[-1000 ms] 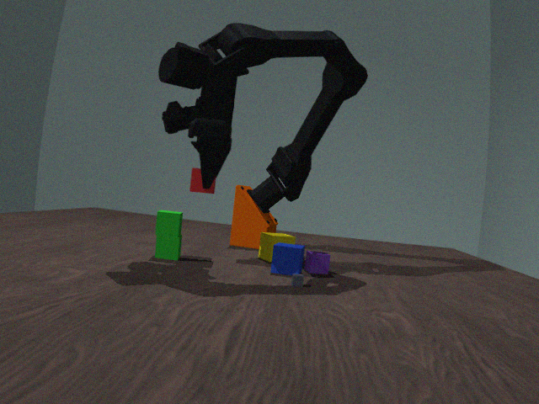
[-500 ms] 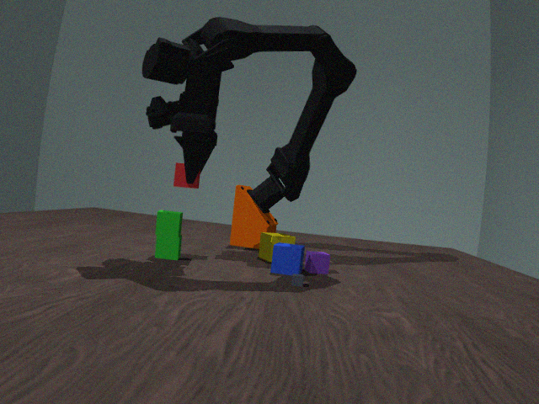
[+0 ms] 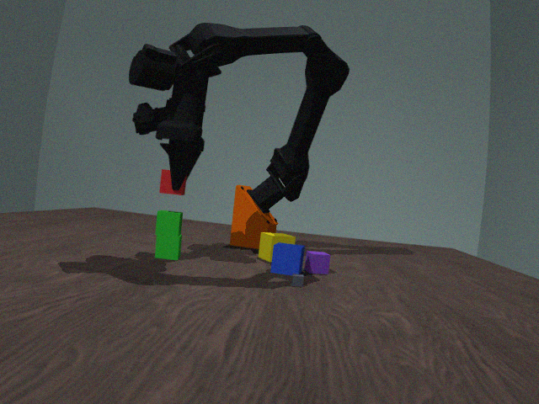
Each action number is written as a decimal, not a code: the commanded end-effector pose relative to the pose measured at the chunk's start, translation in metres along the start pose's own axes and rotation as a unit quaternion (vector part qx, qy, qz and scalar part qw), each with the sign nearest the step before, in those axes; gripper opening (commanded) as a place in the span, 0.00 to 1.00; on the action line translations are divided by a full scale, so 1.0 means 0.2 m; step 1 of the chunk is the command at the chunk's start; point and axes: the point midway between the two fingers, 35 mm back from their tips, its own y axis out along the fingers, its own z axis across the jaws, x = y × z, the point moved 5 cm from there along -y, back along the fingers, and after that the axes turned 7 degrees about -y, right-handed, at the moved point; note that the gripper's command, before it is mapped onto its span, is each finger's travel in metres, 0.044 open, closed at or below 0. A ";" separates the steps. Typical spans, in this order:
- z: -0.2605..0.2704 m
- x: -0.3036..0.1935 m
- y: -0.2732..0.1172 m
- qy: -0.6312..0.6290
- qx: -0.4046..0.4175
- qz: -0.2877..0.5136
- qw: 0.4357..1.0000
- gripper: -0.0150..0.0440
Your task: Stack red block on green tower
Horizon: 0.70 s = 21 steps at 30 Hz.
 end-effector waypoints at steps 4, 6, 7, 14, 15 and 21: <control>0.00 0.00 0.10 0.005 0.003 0.002 1.000 0.25; 0.00 0.00 0.13 0.005 0.003 0.002 1.000 0.25; 0.00 0.00 0.15 0.005 0.003 0.002 1.000 0.25; 0.00 0.00 0.15 0.005 0.003 0.002 1.000 0.25; 0.00 0.00 0.15 0.005 0.003 0.002 1.000 0.25; 0.00 0.00 0.15 0.005 0.003 0.002 1.000 0.25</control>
